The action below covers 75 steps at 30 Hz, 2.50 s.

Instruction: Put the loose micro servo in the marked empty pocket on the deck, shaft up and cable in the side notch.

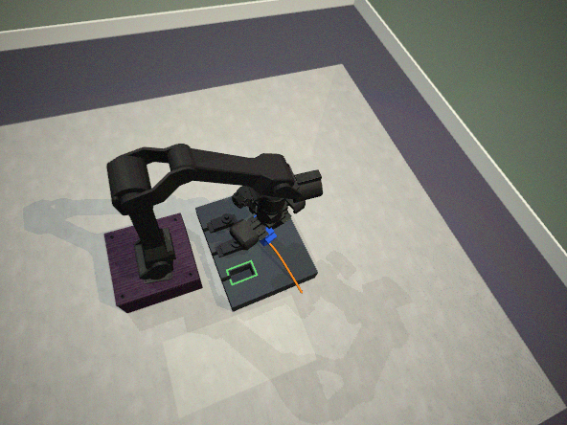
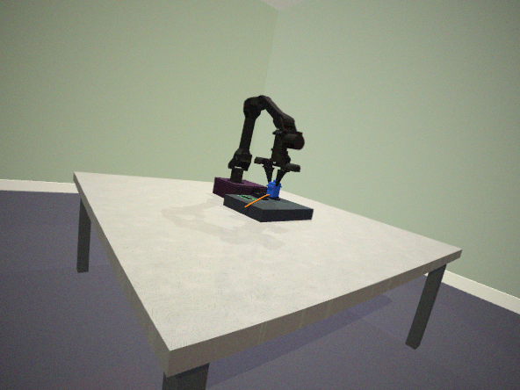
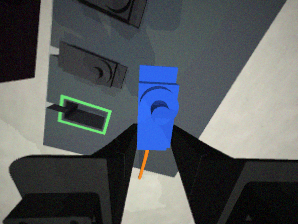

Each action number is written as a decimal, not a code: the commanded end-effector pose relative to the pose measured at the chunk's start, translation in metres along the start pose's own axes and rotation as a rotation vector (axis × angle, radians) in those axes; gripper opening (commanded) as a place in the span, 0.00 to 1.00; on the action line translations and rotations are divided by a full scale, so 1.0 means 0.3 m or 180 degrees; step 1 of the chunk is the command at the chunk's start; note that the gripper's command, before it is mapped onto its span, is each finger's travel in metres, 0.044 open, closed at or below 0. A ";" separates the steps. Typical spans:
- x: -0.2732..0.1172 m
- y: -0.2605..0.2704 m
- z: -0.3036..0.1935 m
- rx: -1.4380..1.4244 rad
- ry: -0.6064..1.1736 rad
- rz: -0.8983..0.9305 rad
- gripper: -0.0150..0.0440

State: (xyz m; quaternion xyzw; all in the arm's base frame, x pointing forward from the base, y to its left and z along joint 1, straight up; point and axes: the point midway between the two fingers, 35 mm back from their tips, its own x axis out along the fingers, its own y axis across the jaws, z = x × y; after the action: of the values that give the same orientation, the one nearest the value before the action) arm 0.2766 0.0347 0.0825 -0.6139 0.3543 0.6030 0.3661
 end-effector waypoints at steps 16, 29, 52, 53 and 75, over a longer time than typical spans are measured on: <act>-0.008 0.027 -0.181 -0.0014 0.0035 -0.0013 0.25; -0.008 0.027 -0.181 0.0915 0.0033 -0.0018 0.25; -0.008 0.027 -0.181 0.3461 0.0025 -0.0033 0.25; -0.008 0.027 -0.181 0.3572 0.0024 -0.0033 0.25; -0.008 0.027 -0.181 0.5916 0.0012 -0.0043 0.25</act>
State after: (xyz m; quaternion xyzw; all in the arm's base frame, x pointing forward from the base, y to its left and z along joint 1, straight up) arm 0.2947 -0.0164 0.0840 -0.1111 0.6883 0.1087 0.7086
